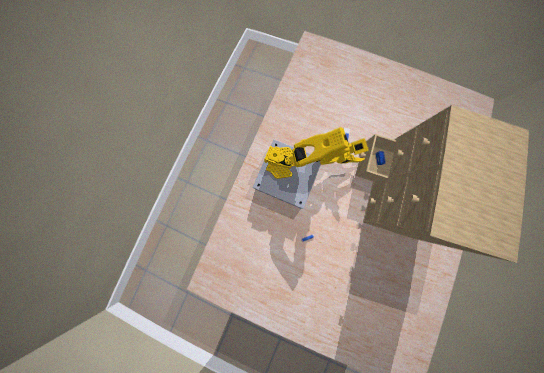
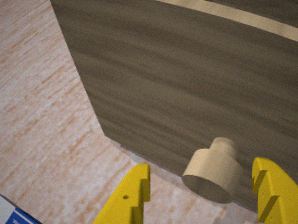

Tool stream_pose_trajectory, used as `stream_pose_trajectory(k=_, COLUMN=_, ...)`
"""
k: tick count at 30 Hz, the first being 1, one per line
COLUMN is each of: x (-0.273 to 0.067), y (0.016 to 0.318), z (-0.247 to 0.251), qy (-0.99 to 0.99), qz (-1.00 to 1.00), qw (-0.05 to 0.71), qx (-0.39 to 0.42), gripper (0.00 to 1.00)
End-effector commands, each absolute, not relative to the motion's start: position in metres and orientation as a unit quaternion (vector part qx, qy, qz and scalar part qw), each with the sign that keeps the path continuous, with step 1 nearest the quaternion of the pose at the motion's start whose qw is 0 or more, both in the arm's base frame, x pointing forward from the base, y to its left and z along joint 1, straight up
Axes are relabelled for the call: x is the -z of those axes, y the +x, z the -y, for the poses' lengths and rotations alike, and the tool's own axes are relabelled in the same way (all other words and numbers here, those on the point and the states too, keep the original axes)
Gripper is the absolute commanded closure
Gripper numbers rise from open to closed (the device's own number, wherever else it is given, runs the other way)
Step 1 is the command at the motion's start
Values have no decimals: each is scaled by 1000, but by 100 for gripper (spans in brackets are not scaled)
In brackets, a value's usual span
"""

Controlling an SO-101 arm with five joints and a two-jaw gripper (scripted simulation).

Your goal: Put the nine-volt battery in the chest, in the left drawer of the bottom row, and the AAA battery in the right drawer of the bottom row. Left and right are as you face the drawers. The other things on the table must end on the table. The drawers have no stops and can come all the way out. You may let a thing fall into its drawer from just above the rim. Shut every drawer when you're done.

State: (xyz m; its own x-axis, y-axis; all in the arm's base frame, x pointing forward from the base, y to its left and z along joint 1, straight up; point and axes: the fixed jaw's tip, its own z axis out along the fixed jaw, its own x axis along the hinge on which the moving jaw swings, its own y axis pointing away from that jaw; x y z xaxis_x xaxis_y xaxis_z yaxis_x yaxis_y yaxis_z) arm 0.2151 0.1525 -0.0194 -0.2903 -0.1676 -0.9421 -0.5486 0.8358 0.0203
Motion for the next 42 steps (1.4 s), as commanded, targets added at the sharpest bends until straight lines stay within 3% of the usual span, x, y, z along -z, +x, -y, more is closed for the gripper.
stream_pose_trajectory(k=1, x=23, y=218, z=-150, qy=-227, qz=-787, qw=549, qx=-166, gripper=79)
stream_pose_trajectory(k=42, x=27, y=220, z=-148, qy=-223, qz=-789, qw=550, qx=-162, gripper=79)
